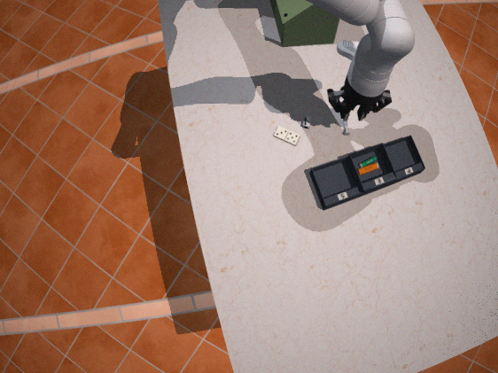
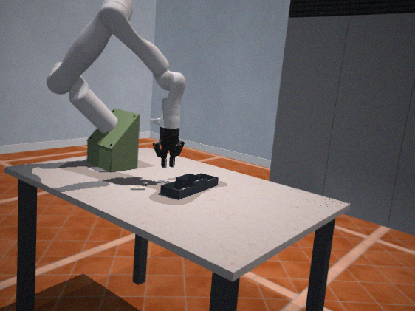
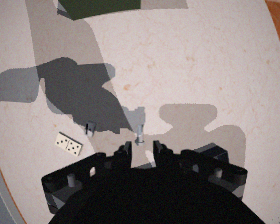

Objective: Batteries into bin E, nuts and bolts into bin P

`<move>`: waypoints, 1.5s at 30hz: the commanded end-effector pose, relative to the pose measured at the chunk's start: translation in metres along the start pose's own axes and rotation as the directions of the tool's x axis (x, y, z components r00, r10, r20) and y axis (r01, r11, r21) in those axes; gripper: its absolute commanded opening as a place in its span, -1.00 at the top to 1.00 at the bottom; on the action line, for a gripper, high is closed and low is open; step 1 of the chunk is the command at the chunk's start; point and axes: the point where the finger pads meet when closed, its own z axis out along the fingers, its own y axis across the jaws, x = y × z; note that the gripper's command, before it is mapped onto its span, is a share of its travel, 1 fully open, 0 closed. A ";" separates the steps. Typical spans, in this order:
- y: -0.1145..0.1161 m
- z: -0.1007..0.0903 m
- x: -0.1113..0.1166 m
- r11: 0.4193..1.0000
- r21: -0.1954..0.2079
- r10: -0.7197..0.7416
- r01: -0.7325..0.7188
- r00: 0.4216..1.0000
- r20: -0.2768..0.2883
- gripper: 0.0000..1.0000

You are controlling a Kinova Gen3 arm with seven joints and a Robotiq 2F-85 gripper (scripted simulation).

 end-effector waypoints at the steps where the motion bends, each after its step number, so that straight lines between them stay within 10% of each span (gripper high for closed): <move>1: -0.001 0.013 0.004 1.000 0.007 -0.003 0.003 1.000 -0.008 0.41; 10: -0.002 0.049 0.007 1.000 0.007 -0.003 0.003 1.000 -0.008 0.41; 45: -0.002 0.062 0.004 1.000 0.007 -0.003 0.003 1.000 -0.008 0.41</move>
